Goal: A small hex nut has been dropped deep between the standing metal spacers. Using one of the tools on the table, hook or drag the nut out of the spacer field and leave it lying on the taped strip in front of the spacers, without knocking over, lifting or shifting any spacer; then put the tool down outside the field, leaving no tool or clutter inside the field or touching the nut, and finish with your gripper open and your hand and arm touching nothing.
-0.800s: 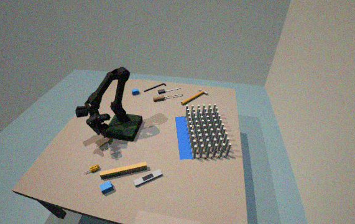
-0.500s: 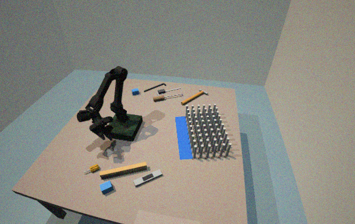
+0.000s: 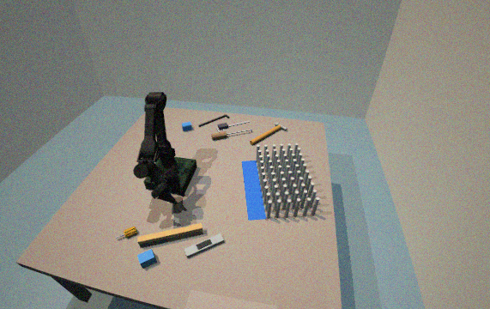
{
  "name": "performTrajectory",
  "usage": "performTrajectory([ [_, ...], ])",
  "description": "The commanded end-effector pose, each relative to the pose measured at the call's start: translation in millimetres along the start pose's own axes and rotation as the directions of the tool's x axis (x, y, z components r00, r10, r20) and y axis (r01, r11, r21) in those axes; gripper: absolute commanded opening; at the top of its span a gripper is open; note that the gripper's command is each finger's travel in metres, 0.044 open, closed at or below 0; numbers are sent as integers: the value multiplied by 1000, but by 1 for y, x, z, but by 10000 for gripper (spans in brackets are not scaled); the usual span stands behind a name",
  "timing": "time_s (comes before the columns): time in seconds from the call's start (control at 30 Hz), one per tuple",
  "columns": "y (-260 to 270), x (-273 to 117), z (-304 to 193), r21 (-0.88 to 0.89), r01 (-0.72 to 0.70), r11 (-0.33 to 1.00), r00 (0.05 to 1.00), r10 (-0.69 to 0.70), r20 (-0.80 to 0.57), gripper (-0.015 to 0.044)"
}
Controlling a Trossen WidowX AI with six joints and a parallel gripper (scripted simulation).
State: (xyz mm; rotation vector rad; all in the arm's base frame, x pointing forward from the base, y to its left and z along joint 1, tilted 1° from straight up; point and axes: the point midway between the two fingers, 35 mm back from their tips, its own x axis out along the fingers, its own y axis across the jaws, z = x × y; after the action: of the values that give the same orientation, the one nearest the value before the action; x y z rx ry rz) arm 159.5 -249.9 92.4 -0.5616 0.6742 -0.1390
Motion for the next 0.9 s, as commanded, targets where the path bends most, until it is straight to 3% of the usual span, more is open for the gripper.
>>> performTrajectory([
  [0.0,15,41,52,99,-90,991,994,84,64,440],
  [0.4,73,94,164,340,-249,907,960,186,207,440],
  [0.73,140,99,254,531,-407,744,903,240,356,440],
  [0.87,145,98,260,542,-420,728,898,245,367,440],
])
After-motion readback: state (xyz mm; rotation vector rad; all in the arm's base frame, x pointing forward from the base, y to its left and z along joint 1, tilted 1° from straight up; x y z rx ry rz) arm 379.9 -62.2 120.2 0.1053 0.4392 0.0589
